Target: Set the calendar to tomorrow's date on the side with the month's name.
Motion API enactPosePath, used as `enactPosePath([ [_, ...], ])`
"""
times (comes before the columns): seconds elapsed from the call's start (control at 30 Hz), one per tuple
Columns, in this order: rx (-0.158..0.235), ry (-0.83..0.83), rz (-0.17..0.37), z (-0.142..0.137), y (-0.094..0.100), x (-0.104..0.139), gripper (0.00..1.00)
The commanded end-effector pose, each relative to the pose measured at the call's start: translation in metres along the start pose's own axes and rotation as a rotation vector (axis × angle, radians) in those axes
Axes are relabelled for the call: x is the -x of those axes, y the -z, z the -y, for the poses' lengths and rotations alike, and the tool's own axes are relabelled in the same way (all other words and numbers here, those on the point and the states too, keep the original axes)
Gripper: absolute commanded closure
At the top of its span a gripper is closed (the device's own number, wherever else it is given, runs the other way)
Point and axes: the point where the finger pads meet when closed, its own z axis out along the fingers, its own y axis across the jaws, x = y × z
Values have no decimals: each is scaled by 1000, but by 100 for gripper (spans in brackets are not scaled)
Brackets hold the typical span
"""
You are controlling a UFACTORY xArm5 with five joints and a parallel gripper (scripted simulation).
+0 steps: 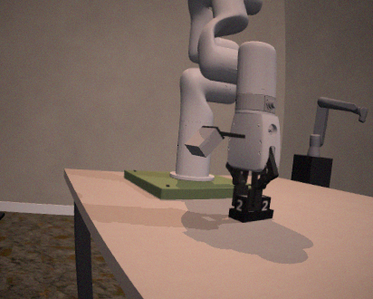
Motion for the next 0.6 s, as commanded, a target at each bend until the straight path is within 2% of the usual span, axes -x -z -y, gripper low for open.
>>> enactPosePath([
  [0.0, -3, 0, -1, 1, 1, 0, 71],
  [0.17, -3, 0, -1, 1, 1, 0, 71],
  [0.2, -3, 0, -1, 1, 1, 0, 67],
  [0.27, -3, 0, -1, 1, 1, 0, 67],
  [0.3, -3, 0, -1, 1, 1, 0, 63],
  [0.43, -3, 0, -1, 1, 1, 0, 63],
  [0.47, -3, 0, -1, 1, 1, 0, 59],
  [0.53, -3, 0, -1, 1, 1, 0, 59],
  [0.57, -3, 0, -1, 1, 1, 0, 55],
])
